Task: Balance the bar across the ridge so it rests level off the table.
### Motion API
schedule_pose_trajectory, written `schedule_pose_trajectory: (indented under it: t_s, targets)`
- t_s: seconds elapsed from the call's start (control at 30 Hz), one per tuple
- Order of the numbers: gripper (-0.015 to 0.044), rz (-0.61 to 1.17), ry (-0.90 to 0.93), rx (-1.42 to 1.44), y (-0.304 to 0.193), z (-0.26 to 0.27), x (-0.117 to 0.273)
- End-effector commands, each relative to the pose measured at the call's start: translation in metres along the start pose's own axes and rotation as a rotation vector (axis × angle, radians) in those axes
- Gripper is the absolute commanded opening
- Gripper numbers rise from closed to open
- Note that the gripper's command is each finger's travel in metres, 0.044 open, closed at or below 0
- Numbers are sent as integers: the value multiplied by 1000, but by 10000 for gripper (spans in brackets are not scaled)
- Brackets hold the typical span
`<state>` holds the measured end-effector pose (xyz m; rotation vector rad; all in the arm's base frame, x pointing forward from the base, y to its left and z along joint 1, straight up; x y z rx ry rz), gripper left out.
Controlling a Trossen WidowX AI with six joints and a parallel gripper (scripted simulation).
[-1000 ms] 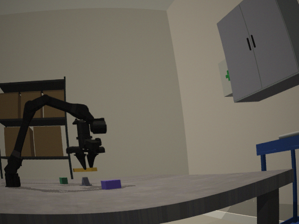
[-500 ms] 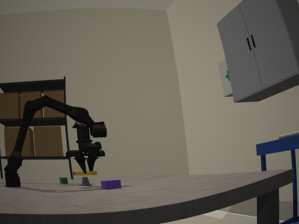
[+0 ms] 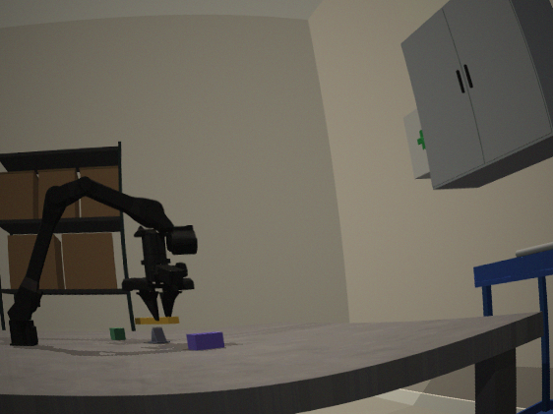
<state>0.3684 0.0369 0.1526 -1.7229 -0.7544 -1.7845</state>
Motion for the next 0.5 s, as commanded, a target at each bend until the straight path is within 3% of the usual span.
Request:
schedule_pose_trajectory:
  t_s: [0.0,0.47]
  targets:
    - [0,4,0,-2,0,0,-1]
    - [0,4,0,-2,0,0,-2]
Point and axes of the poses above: the point midway between the two fingers, 35 mm back from their tips, its own x axis back along the fingers, its own z axis across the jaws, y = z × x, the point moved 5 cm from there along x, back along the fingers, and after that the axes turned 12 degrees about x, right-handed, at the moved point
